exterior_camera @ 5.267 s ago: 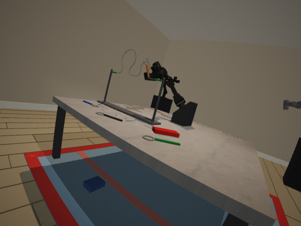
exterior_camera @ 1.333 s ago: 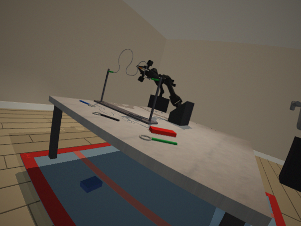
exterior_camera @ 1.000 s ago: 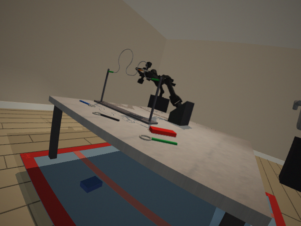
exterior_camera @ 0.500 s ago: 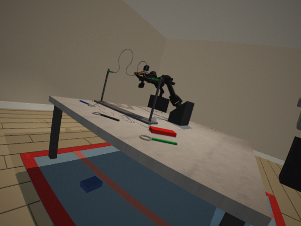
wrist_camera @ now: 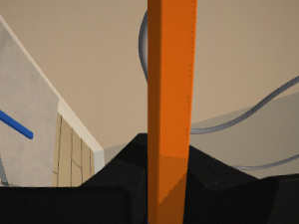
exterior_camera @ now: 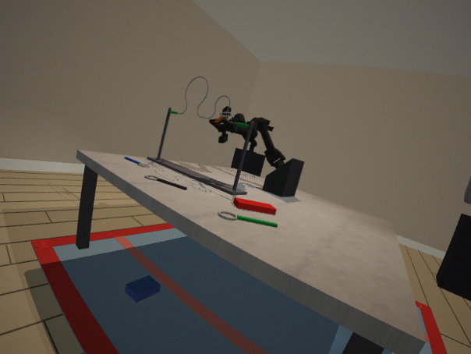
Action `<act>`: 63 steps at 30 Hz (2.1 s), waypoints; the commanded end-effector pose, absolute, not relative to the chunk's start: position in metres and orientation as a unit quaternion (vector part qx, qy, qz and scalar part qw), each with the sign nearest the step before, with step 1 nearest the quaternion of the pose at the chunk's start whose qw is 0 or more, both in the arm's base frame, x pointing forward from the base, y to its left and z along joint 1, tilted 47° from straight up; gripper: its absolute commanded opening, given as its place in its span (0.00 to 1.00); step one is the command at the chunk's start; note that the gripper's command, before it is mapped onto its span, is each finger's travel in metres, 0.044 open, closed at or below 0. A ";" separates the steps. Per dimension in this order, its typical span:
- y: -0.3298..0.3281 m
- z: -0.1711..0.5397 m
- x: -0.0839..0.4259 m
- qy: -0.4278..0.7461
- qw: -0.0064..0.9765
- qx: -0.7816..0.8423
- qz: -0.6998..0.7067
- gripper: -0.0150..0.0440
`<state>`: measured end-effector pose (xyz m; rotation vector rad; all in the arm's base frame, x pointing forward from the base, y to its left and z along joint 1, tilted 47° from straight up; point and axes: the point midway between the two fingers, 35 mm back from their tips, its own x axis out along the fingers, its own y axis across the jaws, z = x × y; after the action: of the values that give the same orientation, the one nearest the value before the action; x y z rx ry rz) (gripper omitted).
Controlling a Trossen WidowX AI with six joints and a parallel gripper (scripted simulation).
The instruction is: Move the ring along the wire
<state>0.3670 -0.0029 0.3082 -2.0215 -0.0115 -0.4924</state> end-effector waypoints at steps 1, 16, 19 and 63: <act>-0.007 0.295 0.368 0.008 0.527 -0.827 -0.195 0.00; -0.021 0.262 0.381 0.016 0.625 -0.767 -0.142 0.00; -0.022 0.256 0.381 0.021 0.639 -0.756 -0.139 0.00; -0.021 0.201 0.380 0.065 0.757 -0.641 -0.110 0.00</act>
<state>0.3812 -0.0211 0.2118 -1.4257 0.1184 -0.2544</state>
